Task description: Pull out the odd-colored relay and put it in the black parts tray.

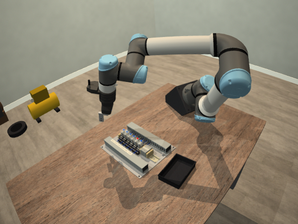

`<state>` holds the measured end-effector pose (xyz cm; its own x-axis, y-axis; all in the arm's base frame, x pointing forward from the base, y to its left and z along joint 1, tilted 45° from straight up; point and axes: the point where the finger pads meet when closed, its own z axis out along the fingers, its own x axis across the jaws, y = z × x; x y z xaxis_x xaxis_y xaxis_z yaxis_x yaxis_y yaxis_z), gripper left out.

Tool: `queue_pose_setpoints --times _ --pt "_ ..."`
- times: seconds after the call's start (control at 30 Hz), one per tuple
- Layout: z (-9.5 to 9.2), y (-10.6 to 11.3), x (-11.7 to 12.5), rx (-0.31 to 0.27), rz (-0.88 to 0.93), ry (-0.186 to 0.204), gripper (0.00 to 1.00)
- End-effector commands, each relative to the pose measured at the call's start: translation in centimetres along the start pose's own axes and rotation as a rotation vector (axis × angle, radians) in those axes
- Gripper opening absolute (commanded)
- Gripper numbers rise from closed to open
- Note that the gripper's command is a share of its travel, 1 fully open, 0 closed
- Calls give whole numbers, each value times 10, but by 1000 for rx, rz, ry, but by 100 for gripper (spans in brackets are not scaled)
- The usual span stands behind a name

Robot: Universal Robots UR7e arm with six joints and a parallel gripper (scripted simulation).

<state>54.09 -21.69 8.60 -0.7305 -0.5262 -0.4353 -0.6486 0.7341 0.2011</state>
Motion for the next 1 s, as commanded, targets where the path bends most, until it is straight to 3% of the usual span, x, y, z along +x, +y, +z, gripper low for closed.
queue_pose_setpoints --times 0.0,0.97 --pt "10 19 5 -41 114 -28 98" --pt "42 91 15 -219 537 -100 98"
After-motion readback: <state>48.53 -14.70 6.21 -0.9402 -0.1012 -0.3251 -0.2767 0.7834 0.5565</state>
